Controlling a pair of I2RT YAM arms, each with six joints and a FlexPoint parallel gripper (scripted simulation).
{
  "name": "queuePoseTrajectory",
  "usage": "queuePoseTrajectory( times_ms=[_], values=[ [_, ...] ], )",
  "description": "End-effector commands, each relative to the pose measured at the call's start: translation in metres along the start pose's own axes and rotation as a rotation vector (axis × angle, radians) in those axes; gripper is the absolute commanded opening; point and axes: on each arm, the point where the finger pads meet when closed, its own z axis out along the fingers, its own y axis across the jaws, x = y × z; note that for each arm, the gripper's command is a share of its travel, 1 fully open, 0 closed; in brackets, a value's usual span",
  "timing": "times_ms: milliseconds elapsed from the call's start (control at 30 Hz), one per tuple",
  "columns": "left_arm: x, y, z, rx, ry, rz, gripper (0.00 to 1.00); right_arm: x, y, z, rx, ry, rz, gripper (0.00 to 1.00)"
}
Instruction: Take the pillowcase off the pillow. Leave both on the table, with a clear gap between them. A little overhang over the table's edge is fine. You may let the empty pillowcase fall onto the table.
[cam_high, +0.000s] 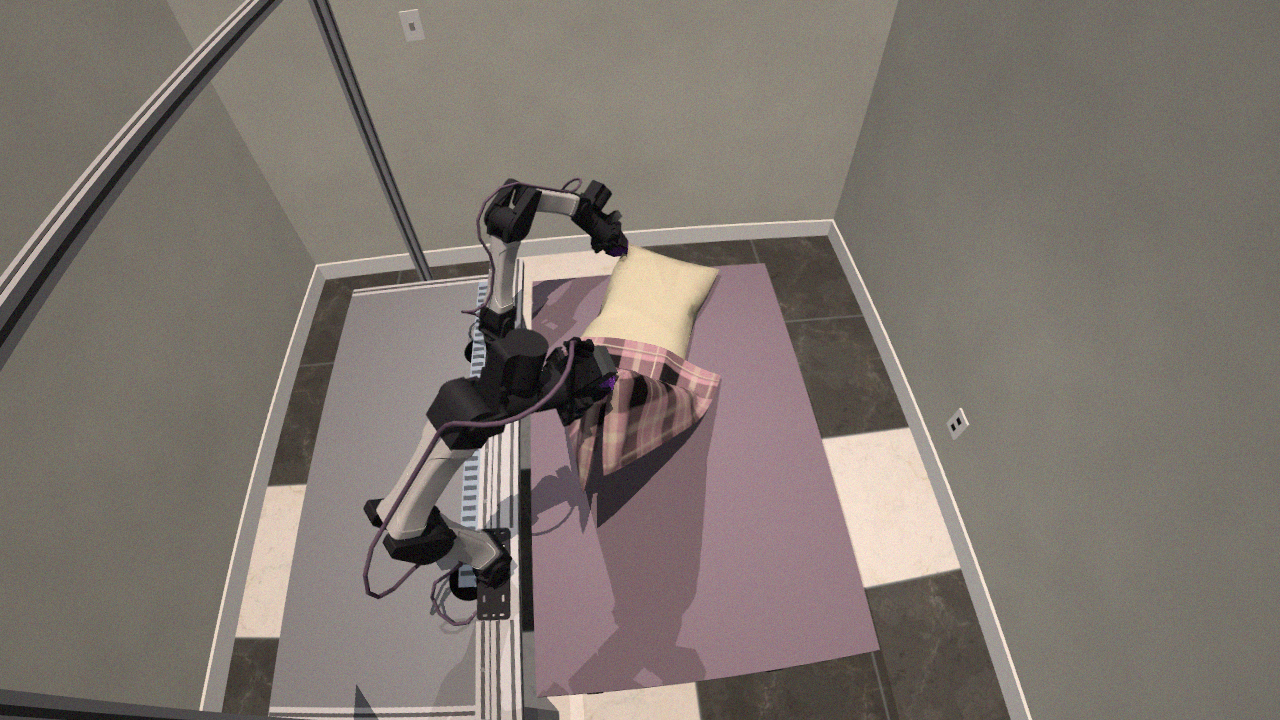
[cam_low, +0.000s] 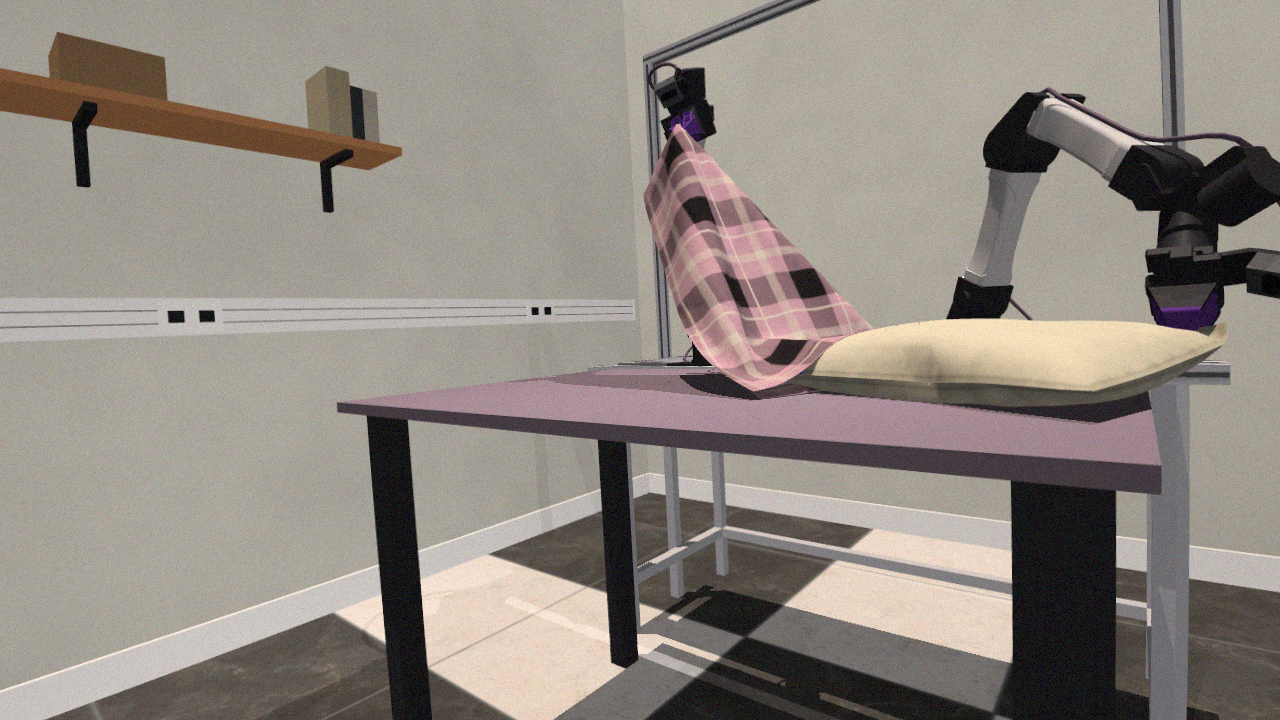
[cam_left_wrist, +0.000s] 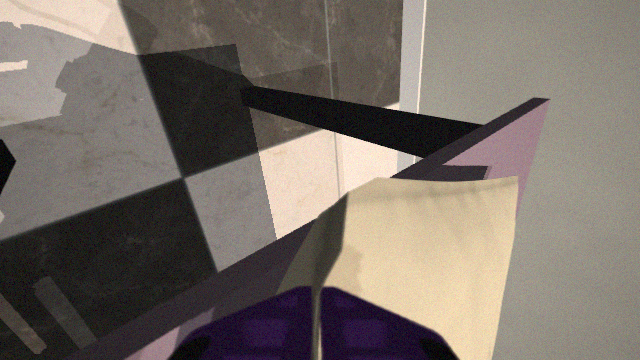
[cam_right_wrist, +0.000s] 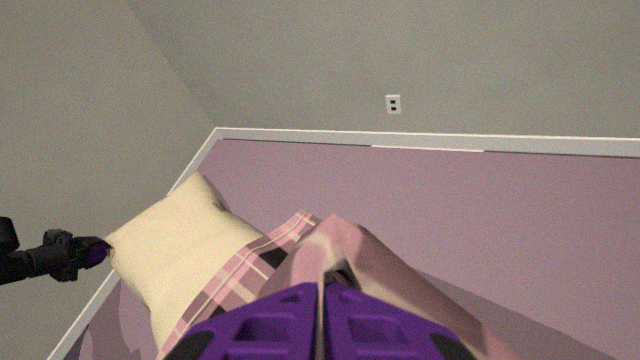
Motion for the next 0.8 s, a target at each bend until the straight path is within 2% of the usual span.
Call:
queuePoseTrajectory(
  times_ms=[0,367,767],
  values=[
    [-0.011,-0.02,-0.016,0.041,-0.042,0.03,0.0,-0.025,0.004,-0.018,-0.031,-0.085,-0.039,0.0],
    [-0.011,-0.02,-0.016,0.041,-0.042,0.03,0.0,-0.051,0.012,-0.04,-0.067,-0.172,-0.119,0.0],
    [-0.011,-0.02,-0.016,0.041,-0.042,0.03,0.0,-0.079,0.019,-0.079,-0.099,-0.293,-0.224,0.0]
  ],
)
